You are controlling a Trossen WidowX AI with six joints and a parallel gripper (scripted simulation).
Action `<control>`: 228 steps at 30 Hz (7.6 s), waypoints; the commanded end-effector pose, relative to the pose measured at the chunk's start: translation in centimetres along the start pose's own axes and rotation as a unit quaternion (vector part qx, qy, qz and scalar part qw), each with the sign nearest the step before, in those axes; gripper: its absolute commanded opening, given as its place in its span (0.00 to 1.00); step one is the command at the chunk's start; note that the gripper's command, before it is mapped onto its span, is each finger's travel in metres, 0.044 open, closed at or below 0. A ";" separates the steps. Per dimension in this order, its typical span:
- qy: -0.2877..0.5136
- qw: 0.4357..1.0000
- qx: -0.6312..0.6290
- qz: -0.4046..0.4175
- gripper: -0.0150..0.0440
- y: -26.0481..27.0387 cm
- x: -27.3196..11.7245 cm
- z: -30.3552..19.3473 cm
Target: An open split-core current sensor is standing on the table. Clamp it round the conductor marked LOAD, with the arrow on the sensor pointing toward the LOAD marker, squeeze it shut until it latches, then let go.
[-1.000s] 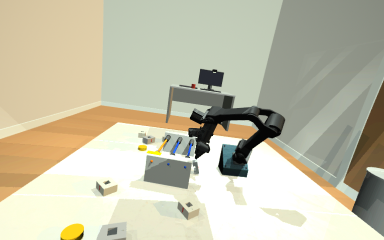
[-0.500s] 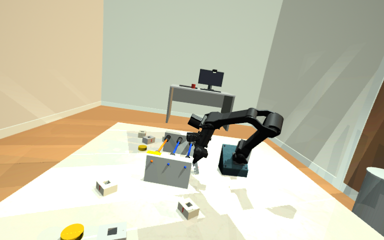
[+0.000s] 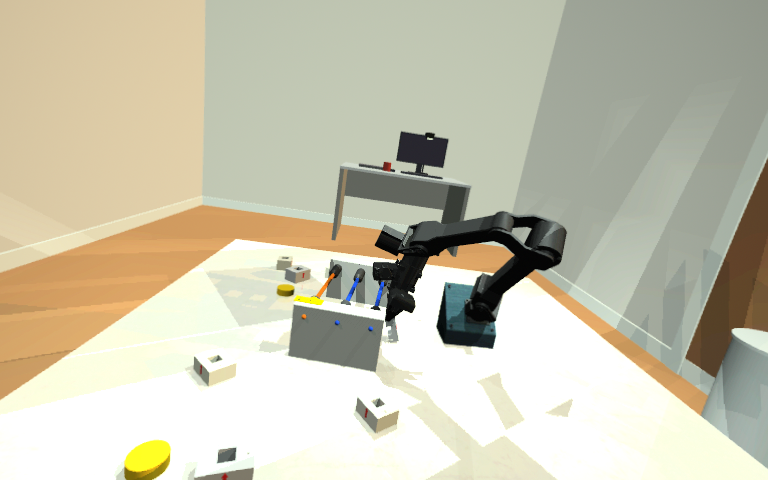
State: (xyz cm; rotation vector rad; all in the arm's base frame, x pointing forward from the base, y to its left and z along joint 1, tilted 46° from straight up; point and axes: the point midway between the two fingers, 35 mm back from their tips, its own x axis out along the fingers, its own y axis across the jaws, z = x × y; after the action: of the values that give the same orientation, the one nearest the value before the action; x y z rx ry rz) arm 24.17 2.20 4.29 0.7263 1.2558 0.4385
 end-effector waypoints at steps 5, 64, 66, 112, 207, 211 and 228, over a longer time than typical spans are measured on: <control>-0.001 1.000 -0.002 -0.001 0.39 0.0 0.0 0.1; 0.029 0.984 0.175 -0.003 0.80 0.4 -7.1 -4.7; 0.045 0.962 0.271 -0.010 0.80 0.5 -7.1 -4.3; 0.092 0.699 0.703 -0.092 0.80 0.6 -2.9 -3.0; -0.011 0.680 0.733 -0.009 0.25 -0.7 -11.0 10.9; -0.011 0.681 0.732 -0.008 0.25 -0.8 -10.1 13.0; -0.009 0.682 0.731 -0.004 0.25 -1.0 -6.9 17.6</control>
State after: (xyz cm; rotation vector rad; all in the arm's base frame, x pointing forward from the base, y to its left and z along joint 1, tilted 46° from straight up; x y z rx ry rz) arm 38.57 -7.52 10.75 2.0346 1.4439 -0.7831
